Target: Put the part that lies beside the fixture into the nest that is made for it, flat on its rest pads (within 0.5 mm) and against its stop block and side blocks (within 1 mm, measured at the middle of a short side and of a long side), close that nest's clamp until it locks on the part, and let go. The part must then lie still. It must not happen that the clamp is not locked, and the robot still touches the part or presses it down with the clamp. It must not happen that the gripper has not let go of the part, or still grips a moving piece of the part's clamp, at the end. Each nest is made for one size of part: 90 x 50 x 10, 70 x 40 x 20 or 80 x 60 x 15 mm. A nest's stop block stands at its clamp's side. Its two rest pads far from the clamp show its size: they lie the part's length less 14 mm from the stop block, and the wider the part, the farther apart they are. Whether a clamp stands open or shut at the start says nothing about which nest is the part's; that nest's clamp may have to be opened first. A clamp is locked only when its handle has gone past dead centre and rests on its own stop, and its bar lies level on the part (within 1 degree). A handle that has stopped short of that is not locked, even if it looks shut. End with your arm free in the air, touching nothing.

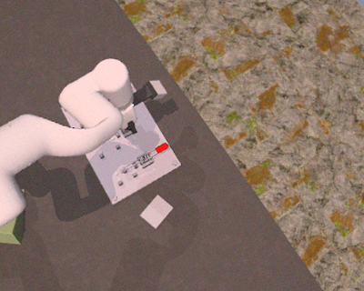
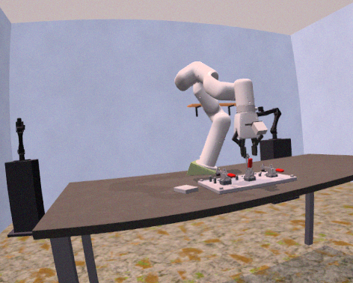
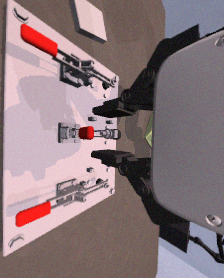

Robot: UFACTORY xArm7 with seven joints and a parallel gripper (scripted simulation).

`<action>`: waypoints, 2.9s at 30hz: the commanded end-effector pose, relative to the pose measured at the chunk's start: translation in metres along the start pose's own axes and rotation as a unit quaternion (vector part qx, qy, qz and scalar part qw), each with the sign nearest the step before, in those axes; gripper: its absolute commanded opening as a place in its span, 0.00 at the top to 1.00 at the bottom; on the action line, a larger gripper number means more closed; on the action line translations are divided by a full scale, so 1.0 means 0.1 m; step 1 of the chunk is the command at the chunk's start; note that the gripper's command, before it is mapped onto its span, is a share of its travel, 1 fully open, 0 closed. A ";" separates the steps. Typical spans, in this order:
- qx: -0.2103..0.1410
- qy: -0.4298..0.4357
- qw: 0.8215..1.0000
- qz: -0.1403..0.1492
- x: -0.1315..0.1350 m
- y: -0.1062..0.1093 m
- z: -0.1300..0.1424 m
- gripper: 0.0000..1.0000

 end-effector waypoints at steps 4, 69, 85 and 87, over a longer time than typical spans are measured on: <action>0.001 0.000 1.000 0.000 0.00 0.15 0.00 0.53; 0.001 0.000 1.000 0.000 0.54 0.82 0.18 0.00; 0.001 0.000 1.000 0.000 1.64 0.82 0.55 0.00; 0.001 0.000 1.000 0.000 1.64 0.82 0.55 0.00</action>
Point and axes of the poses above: the point where the finger pads meet when closed, its own y axis back along the fingers, its own x axis across the jaws, z = x × y, the point moved 5 cm from there along y, back along the fingers, and after that the axes turned 7 degrees about y, right-handed, at the moved point
